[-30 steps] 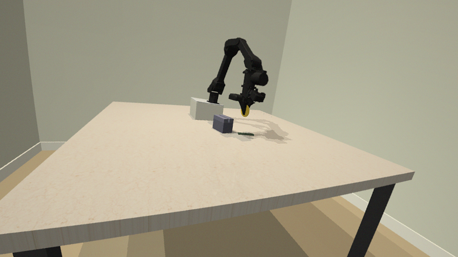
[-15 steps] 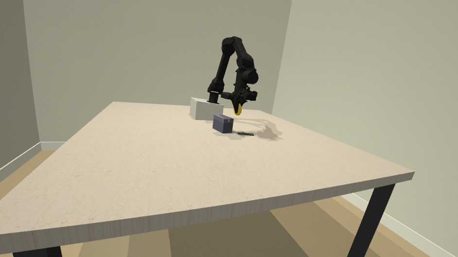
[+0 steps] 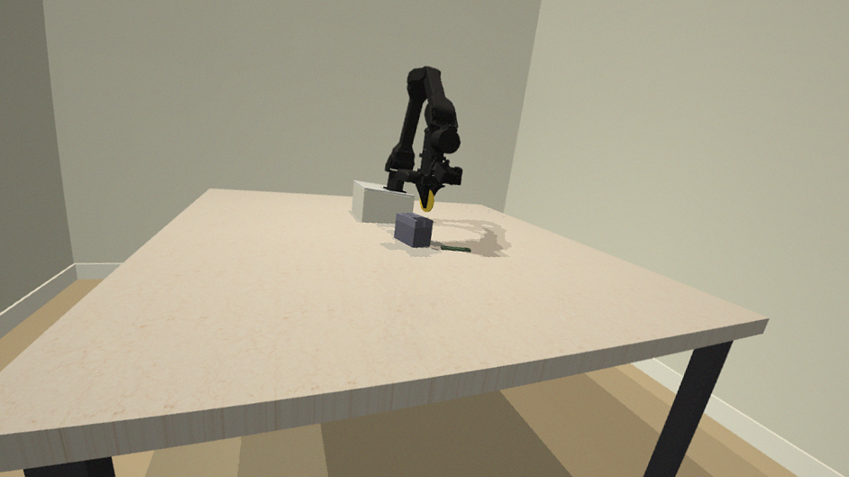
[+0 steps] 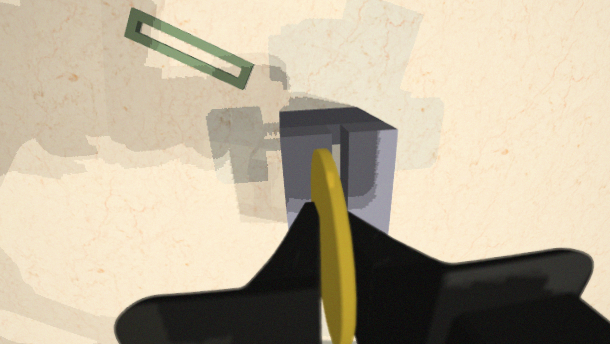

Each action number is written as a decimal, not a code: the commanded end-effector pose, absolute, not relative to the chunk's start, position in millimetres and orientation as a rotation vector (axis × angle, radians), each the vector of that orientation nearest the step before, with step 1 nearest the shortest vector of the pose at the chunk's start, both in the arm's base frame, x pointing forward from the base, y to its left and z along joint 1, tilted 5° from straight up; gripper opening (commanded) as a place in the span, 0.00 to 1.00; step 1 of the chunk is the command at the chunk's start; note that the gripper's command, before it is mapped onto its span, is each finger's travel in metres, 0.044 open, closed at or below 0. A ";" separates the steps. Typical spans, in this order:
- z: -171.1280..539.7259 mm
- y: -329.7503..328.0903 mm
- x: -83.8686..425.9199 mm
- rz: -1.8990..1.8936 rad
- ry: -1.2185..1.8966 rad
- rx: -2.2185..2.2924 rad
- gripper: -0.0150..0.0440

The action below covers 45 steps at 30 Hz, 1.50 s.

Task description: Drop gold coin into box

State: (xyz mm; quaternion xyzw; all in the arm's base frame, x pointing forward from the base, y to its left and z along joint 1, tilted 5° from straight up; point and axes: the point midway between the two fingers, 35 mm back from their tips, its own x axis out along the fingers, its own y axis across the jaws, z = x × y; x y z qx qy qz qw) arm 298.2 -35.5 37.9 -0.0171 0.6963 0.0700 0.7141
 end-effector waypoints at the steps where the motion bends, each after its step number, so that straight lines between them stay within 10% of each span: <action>1: 39.1 -41.0 292.5 0.159 1.533 -0.042 0.25; 45: 31.1 -54.9 274.6 0.159 1.547 -0.039 0.25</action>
